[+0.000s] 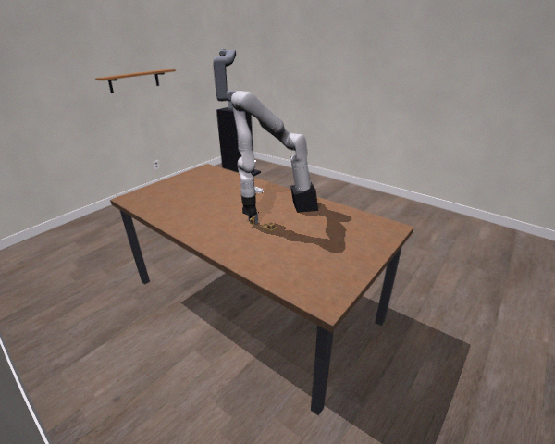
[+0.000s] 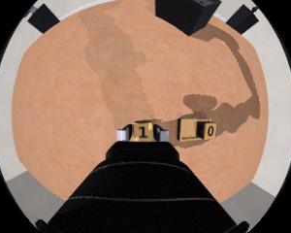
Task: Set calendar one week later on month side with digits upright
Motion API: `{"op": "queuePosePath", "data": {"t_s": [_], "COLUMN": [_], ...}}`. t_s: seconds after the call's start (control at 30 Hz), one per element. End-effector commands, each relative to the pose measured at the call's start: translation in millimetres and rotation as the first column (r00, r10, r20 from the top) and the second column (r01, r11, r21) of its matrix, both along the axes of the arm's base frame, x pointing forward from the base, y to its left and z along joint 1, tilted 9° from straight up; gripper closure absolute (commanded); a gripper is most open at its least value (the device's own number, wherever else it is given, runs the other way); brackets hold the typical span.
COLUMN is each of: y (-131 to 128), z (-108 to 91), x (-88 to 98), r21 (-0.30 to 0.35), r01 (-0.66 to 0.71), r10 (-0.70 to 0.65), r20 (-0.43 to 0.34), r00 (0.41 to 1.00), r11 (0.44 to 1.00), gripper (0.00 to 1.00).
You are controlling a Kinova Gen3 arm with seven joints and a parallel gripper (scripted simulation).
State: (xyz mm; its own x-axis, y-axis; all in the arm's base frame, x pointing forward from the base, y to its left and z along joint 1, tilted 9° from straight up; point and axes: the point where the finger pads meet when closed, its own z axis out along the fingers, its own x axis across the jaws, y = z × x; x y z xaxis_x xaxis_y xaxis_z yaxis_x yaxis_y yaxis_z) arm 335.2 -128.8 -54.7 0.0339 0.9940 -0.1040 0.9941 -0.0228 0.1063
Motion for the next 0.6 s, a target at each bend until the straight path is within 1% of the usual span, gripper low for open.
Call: {"op": "queuePosePath", "data": {"t_s": [0.0,0.1,0.13,0.57], "y": [0.0,0.0,0.0,0.2], "z": [0.5,0.5,0.5,2.4], "x": [0.4,0.4,0.4,0.2], "r21": [0.000,0.000,0.000,0.000], "r01": [0.000,0.000,0.000,0.000], "r10": [0.000,0.000,0.000,0.000], "r20": [0.001,0.001,0.001,0.001], "r00": [1.000,1.000,1.000,1.000], "r11": [1.000,1.000,1.000,1.000], "gripper": [0.16,0.16,0.10,0.10]}}
